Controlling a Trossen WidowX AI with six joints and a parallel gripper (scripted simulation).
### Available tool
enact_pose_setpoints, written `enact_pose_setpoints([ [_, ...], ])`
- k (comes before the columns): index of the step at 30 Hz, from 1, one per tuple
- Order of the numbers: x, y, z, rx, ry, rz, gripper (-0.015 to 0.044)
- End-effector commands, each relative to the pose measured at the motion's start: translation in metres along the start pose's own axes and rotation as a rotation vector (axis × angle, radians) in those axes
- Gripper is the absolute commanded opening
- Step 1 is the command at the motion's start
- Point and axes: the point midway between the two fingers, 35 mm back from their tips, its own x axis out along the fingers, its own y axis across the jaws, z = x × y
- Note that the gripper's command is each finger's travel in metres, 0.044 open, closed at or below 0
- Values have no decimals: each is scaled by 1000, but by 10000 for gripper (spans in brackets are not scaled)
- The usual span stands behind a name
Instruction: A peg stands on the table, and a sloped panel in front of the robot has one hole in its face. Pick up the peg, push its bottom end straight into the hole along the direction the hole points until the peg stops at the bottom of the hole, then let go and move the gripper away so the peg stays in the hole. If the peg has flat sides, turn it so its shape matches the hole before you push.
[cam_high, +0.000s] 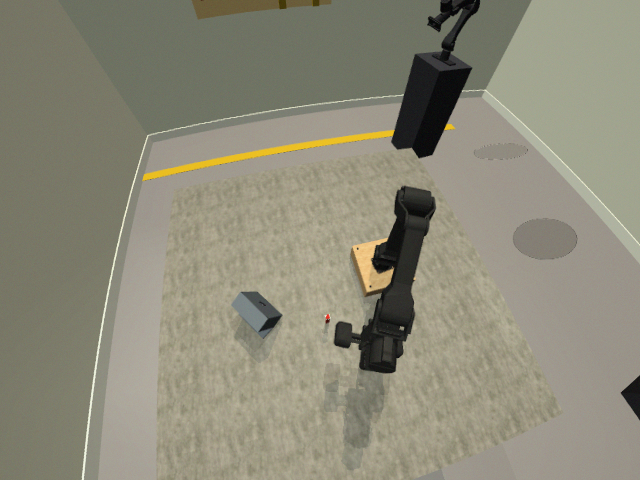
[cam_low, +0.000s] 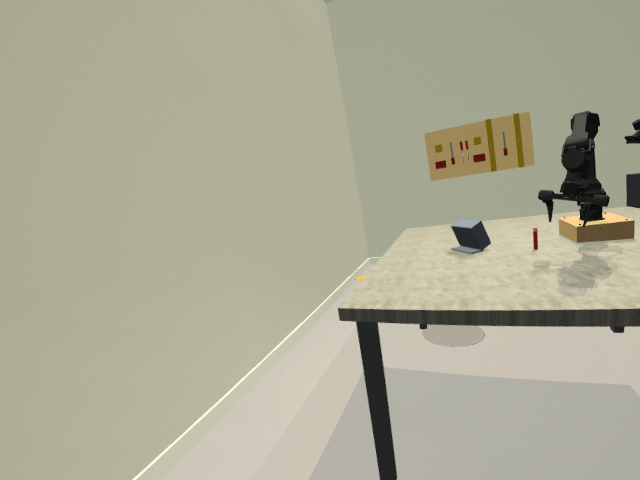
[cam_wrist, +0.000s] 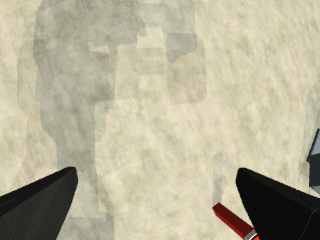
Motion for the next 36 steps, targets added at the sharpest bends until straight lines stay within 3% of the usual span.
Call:
enact_pose_setpoints([
  [1, 2, -13, -4, -53, 31, 9, 440],
  [36, 8, -99, -68, -438, 210, 203, 440],
])
